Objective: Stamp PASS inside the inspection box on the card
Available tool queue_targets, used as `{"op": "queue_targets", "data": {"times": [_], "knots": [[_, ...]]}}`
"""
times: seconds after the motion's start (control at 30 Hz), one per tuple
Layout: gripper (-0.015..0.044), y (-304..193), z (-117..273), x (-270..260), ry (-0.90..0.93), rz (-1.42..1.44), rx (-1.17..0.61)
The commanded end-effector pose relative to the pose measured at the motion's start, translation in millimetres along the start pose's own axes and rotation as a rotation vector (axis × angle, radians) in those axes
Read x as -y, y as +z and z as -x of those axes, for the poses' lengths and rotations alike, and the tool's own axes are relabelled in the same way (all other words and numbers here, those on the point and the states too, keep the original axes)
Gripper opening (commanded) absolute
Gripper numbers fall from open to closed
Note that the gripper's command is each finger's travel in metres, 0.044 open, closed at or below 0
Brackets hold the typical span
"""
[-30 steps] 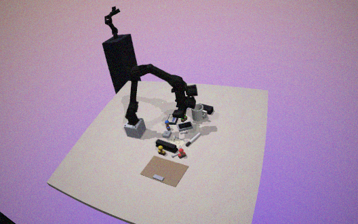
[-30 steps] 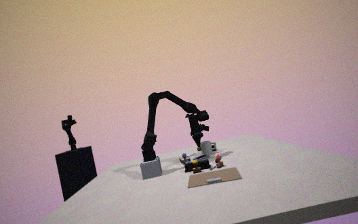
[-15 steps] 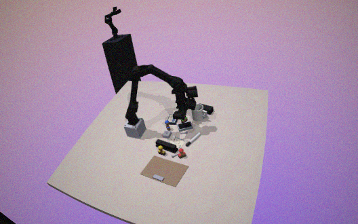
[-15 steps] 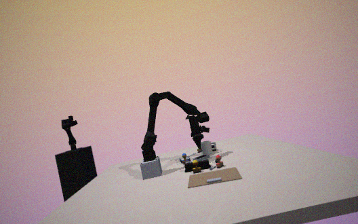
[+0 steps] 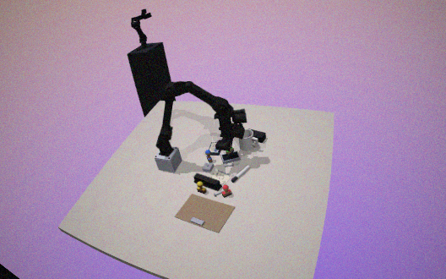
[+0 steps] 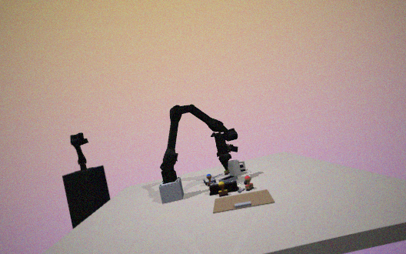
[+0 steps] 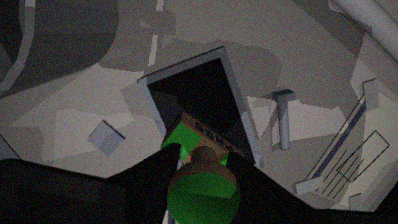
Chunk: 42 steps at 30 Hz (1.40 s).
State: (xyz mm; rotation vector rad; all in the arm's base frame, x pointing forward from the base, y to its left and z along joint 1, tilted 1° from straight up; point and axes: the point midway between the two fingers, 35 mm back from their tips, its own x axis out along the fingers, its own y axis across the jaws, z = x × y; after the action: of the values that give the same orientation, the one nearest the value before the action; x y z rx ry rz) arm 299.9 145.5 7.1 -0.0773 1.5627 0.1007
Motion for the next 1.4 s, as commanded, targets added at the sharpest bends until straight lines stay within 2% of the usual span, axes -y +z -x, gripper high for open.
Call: {"op": "queue_targets", "data": {"times": [0.0, 1.37], "knots": [[0.0, -1, -4, 0, 0.0, -0.002, -0.001], [0.0, -2, -23, 1, -0.004, 0.0, 0.0]]}}
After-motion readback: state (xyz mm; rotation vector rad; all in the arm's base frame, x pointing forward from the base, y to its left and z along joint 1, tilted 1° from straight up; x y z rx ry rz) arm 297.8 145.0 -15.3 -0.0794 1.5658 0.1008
